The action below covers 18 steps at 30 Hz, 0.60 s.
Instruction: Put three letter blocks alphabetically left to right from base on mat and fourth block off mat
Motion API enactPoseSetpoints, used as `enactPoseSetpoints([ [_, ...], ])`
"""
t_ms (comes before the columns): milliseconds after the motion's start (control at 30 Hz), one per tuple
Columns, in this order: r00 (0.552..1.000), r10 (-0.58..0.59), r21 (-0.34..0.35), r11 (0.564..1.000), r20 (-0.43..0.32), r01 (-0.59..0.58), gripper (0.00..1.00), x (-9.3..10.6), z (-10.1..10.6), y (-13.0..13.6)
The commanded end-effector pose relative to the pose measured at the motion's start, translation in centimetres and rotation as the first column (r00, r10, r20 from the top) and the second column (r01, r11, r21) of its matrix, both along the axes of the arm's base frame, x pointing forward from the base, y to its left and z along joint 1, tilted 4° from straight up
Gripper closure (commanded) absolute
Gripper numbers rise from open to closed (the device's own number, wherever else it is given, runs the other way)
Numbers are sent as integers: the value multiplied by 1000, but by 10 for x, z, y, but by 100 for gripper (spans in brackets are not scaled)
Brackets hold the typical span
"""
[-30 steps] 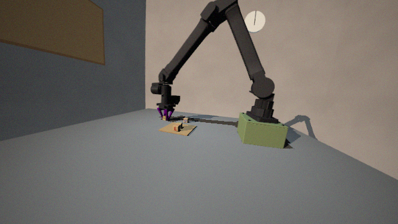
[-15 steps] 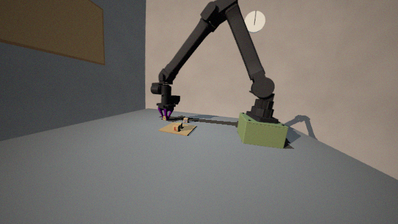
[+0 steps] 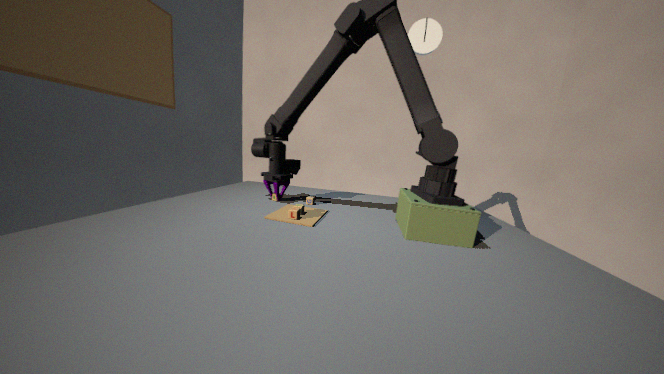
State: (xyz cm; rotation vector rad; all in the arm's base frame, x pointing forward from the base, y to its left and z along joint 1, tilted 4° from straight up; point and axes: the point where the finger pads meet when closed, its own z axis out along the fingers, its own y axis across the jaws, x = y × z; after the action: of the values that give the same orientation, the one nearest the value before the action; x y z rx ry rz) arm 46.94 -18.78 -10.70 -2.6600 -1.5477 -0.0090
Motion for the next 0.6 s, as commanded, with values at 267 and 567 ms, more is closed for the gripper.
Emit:
enactPoseSetpoints([
  [267, 999, -2, -17, 1000, 34, 3, 80, 9, 11, 0],
  [567, 998, -2, -32, 999, 70, 4, 80, 27, 64, -15],
])
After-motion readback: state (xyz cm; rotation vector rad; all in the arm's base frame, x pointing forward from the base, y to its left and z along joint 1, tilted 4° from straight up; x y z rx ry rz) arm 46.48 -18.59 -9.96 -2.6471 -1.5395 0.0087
